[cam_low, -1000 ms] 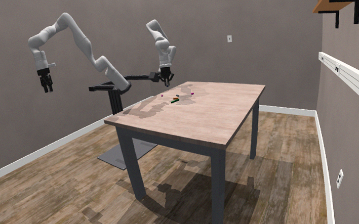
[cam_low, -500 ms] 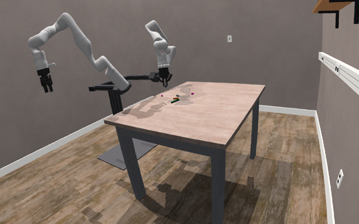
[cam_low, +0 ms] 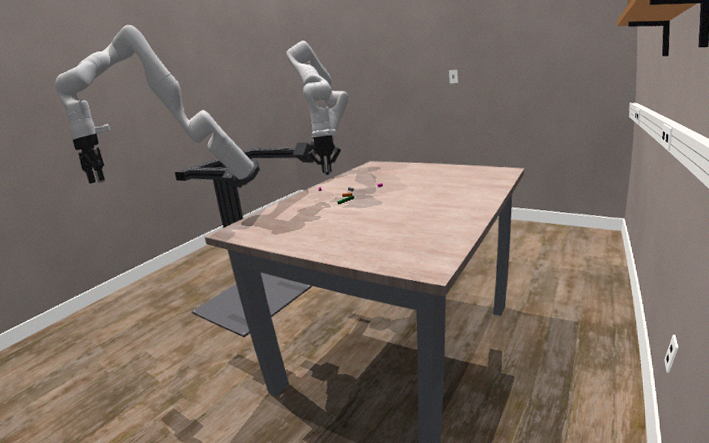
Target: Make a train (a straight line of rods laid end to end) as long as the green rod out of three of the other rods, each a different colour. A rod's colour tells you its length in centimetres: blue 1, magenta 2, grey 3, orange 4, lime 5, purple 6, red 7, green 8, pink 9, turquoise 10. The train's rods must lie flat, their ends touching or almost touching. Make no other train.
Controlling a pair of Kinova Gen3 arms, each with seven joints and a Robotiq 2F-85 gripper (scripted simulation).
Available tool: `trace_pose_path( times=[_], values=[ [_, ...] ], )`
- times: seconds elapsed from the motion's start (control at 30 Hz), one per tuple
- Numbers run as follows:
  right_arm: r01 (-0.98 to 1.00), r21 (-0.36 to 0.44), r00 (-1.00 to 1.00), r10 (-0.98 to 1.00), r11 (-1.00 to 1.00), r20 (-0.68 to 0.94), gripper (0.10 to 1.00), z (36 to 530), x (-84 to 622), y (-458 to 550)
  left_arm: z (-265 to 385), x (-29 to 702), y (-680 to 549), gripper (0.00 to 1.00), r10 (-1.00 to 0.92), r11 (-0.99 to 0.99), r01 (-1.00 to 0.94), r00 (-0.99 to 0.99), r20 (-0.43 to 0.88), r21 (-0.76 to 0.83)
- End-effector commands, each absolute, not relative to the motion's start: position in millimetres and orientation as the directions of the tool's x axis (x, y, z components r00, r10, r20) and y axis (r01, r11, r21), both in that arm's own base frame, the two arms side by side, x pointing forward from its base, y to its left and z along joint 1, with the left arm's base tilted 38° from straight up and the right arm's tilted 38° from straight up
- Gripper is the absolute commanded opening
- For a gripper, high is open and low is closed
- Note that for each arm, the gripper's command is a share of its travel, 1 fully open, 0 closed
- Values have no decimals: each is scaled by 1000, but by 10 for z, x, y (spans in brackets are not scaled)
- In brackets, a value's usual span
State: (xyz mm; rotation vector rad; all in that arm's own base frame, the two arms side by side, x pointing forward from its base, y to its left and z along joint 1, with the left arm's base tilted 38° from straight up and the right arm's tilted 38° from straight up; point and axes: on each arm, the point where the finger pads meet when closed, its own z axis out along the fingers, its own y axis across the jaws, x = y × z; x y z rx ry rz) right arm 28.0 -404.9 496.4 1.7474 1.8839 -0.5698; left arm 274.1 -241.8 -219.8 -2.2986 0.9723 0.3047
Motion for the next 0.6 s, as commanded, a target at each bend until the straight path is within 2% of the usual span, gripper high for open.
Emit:
trace_pose_path(
  times=[0.0,0.57],
  values=[
    [996,34,-47,784,87,-619,1000,4970,280,-4048,-2241,2746,-2393,140,-570,-539,-711,703,-426,-451],
    [996,34,-47,784,87,-619,1000,4970,280,-4048,-2720,2764,-2016,140,-570,-539,-711,703,-426,-451]
  ],
)
